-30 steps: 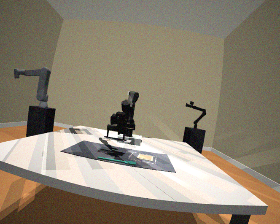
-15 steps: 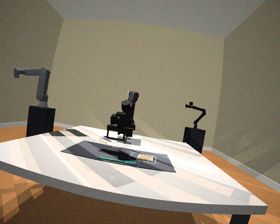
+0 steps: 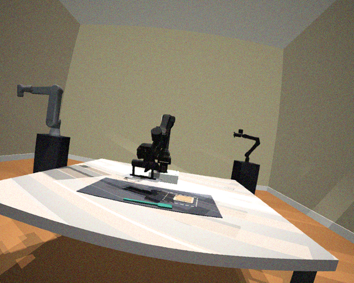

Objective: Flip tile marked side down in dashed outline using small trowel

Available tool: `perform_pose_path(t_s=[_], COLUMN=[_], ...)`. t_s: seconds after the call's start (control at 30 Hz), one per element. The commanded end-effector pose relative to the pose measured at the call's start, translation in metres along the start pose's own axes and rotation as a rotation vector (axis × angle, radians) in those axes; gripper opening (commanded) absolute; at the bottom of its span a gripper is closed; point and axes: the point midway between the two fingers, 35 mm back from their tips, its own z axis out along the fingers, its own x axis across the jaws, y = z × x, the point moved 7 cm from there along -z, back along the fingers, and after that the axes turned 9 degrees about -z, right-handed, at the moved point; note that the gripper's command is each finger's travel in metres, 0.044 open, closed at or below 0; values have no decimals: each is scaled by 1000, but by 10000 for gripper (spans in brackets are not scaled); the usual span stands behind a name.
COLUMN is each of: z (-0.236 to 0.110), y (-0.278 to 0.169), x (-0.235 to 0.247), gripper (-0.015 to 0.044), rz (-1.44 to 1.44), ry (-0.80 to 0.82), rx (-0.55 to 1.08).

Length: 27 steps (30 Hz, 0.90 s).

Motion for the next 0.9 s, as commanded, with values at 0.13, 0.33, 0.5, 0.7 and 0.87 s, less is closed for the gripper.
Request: perform_pose_path(t_s=[0.13,0.33,0.5,0.7,0.87], z=[12,23,31,42,51], y=[12,21,29,39,47], x=[13,19,23,27,29], gripper=[0,0,0,0,0], rz=[150,260,348,435,496], ry=[-54,-98,-126,-158,-180], rx=[-111,-200,-278,-376,-462])
